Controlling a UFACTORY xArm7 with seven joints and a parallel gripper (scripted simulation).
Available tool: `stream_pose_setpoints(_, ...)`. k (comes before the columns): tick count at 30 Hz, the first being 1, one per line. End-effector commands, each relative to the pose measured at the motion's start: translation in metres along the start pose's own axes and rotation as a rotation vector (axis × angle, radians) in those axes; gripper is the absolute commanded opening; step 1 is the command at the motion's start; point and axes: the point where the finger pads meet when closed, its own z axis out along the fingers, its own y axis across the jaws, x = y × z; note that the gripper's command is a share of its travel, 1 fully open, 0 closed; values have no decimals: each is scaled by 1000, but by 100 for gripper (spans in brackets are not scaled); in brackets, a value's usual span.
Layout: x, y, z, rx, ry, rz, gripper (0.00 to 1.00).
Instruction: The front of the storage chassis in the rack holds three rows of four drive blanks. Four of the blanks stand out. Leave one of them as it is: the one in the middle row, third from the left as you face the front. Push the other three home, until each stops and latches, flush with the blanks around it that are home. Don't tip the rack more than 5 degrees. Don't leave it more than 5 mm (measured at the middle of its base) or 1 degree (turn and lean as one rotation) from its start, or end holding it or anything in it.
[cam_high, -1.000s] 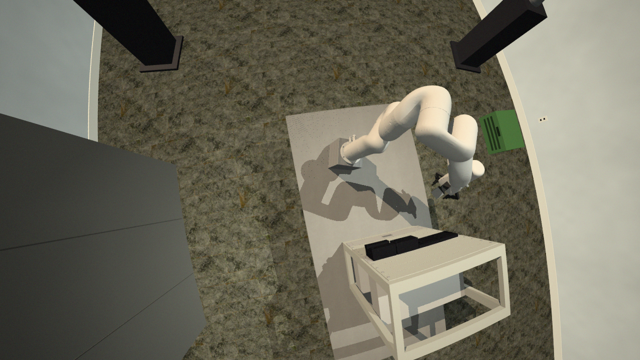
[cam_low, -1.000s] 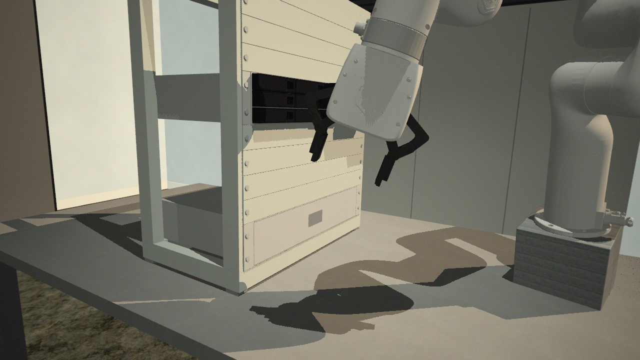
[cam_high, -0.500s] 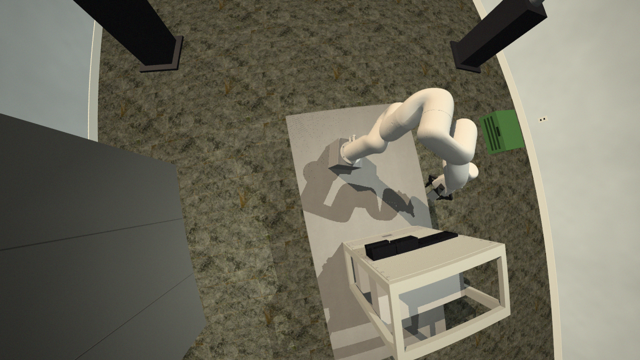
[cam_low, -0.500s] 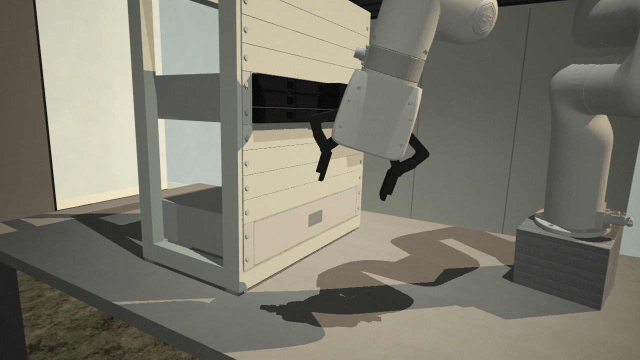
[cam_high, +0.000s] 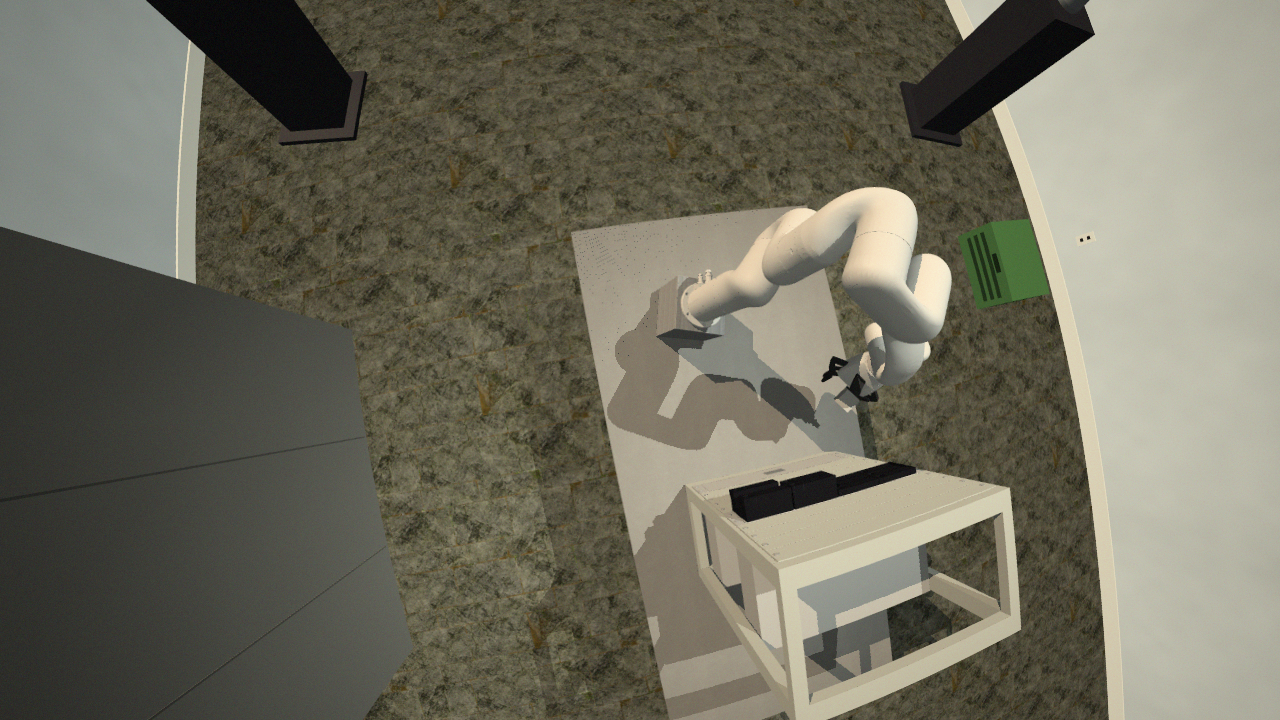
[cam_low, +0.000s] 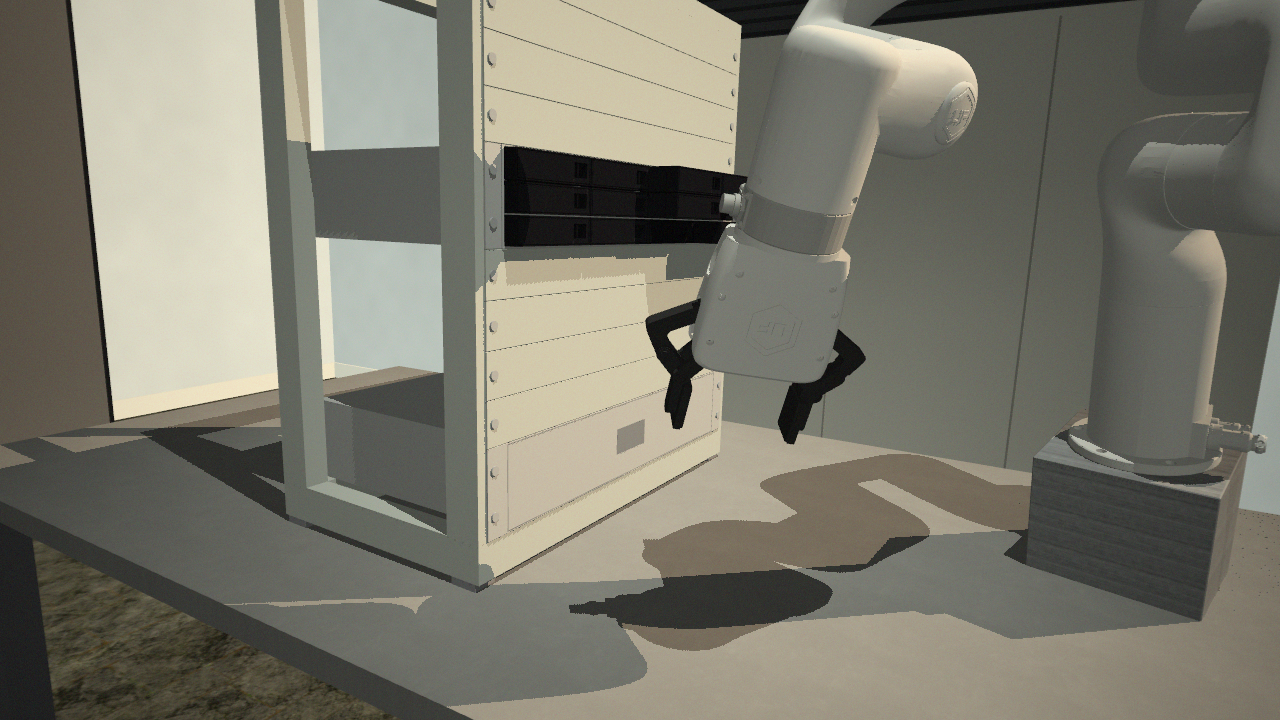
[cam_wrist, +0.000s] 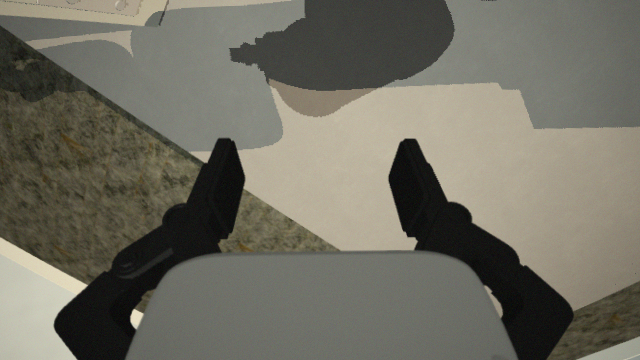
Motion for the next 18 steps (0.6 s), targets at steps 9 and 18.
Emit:
stream_pose_setpoints(9,52,56,64,-109,202,-315,100)
stream_pose_setpoints(18,95,88,90,-180,335,-531,100)
